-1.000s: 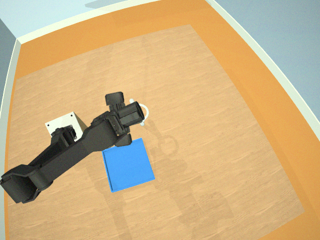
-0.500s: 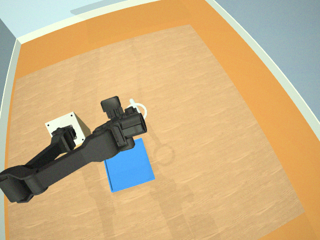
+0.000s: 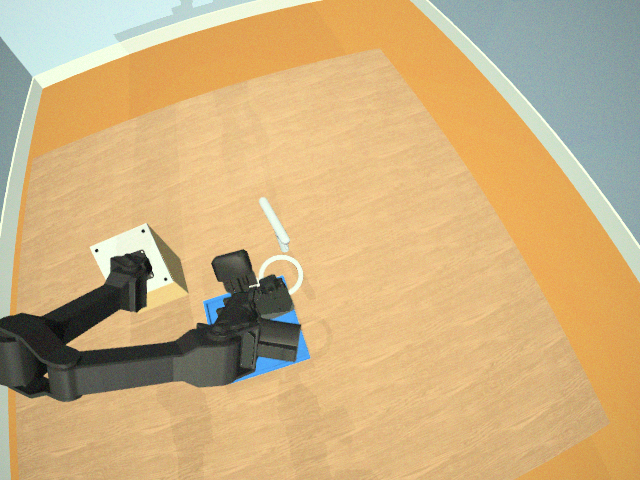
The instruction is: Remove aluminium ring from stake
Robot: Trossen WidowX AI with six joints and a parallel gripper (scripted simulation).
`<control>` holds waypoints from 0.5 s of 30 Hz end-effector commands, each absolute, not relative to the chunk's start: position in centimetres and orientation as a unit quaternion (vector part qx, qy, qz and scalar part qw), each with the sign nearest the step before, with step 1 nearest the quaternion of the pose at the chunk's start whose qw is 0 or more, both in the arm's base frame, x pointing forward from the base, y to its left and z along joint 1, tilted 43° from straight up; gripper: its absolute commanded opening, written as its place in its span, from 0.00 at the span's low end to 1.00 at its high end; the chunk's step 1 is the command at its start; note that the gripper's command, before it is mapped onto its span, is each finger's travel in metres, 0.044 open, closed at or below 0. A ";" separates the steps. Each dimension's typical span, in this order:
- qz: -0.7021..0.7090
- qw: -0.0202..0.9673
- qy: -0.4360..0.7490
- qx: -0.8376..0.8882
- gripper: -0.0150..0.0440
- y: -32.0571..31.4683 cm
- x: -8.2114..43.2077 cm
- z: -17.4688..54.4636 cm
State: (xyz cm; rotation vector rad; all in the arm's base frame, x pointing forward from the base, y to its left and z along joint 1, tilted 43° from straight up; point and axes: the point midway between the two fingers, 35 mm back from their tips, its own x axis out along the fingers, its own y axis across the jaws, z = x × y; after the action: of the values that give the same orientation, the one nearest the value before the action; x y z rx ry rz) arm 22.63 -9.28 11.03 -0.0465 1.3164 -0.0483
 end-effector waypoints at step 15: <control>-0.001 0.778 0.627 -0.047 0.25 -17.3 15.0 11.6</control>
State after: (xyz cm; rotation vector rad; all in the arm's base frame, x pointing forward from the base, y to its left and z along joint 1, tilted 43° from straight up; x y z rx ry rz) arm 15.33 -17.08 11.63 -0.0931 1.3605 -0.0210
